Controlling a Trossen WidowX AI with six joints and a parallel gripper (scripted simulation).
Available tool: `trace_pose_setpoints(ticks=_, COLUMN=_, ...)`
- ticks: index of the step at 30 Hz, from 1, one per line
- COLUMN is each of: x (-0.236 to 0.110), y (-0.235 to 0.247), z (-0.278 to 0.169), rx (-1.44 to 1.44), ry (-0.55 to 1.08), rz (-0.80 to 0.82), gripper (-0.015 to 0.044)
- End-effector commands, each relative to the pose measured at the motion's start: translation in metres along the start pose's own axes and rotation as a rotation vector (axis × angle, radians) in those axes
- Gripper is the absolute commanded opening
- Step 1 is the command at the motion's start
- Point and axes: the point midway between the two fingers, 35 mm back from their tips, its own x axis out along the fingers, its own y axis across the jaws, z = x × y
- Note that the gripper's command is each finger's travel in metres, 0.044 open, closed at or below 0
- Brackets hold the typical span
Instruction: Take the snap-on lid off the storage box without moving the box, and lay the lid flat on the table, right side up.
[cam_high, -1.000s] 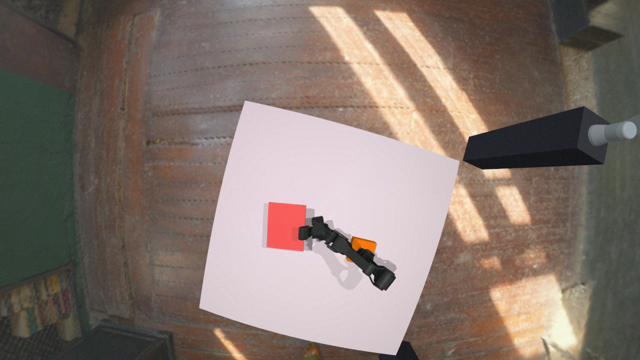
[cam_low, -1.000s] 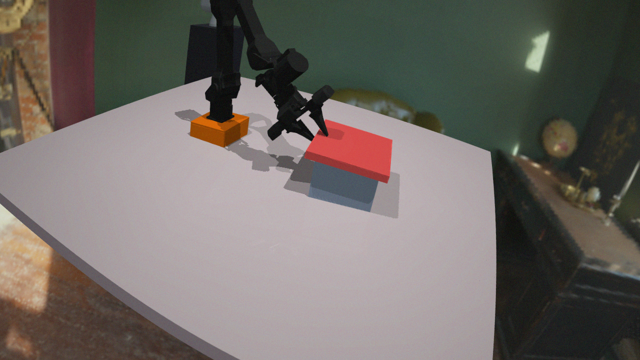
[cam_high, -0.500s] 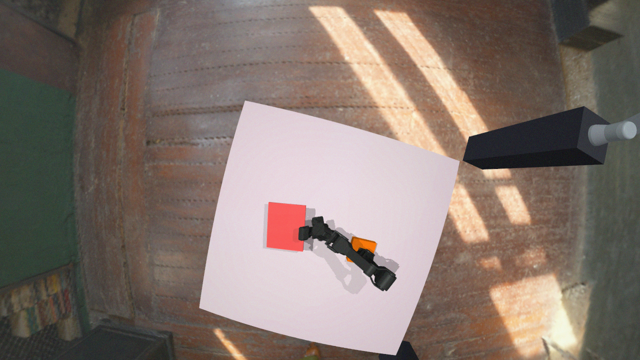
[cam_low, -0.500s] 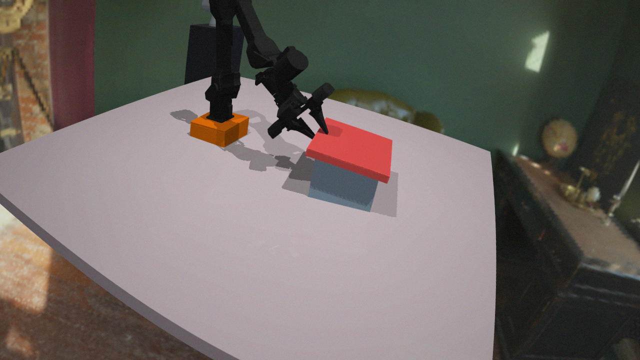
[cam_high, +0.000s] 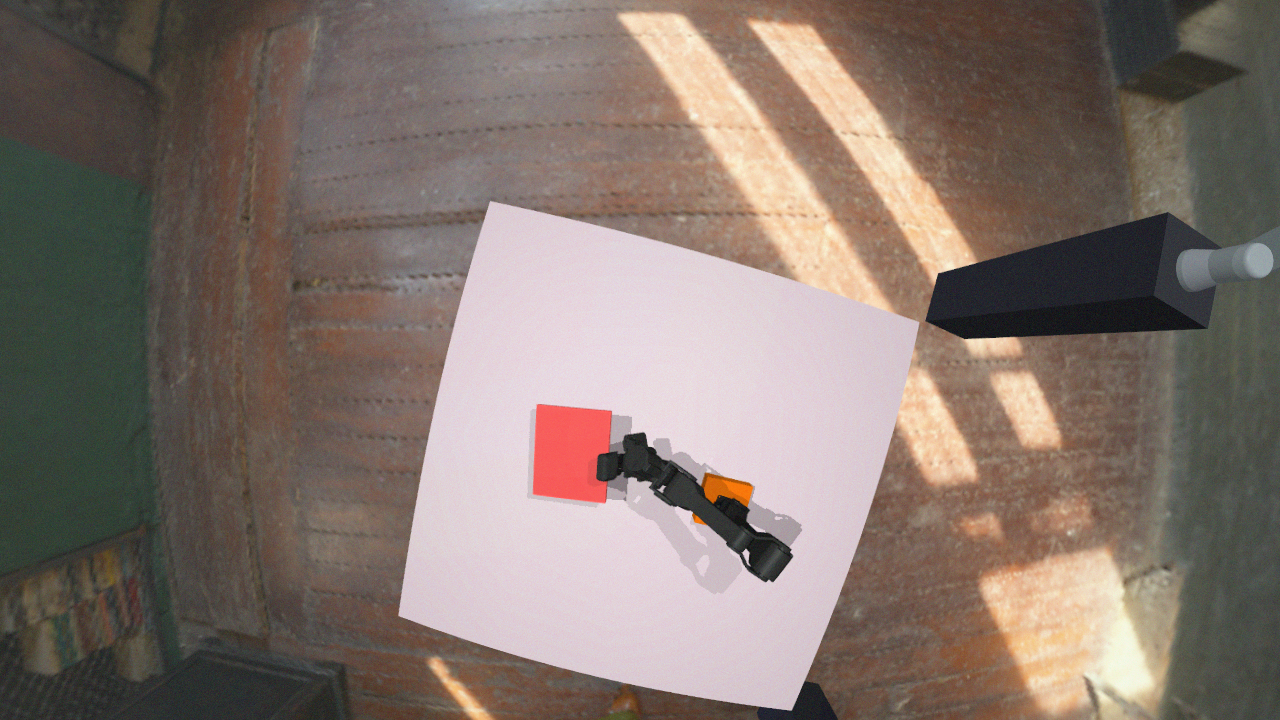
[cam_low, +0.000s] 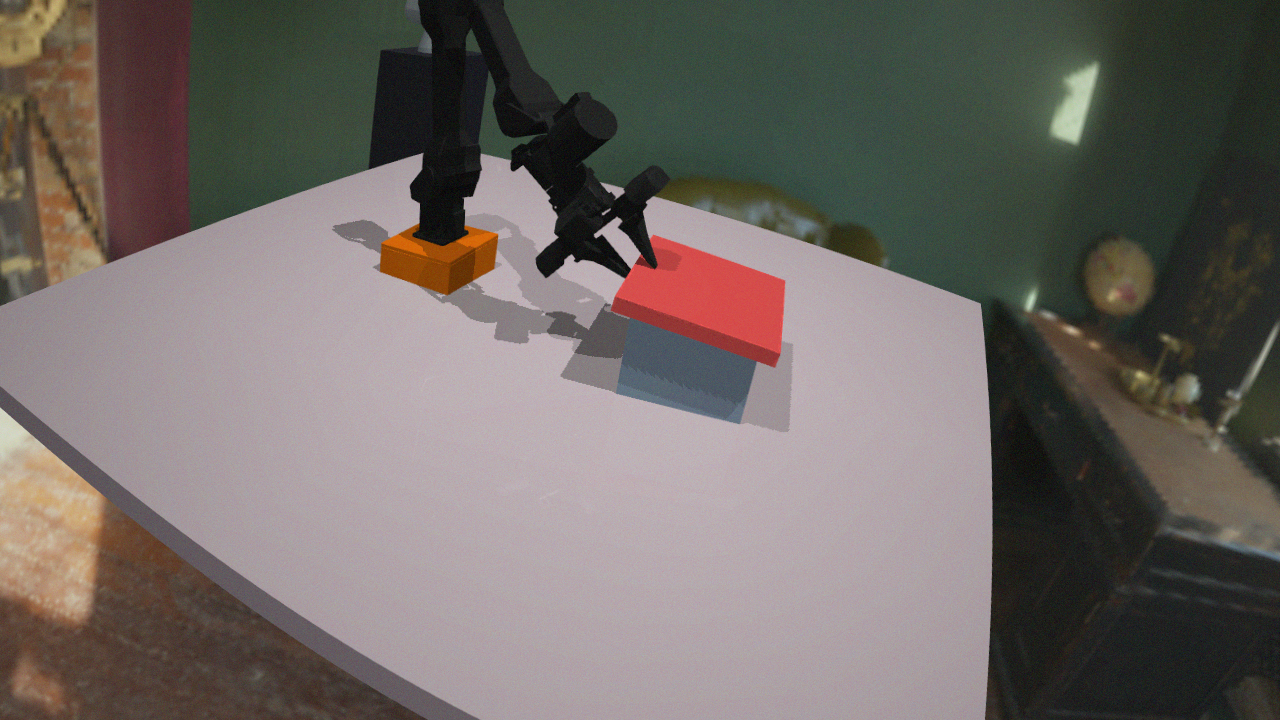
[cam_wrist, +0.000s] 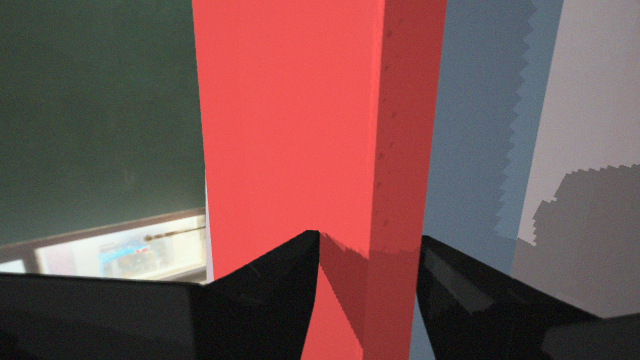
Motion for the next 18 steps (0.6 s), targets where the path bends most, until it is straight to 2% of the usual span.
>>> trace_pose_setpoints(ticks=1, x=0.0009, y=0.0001, z=0.0, rx=0.001, ry=0.0, rz=-0.001, gripper=0.0)
trace_pose_setpoints(ticks=18, x=0.0019, y=0.001, z=0.0, rx=0.001, ry=0.0, rz=-0.001, gripper=0.0)
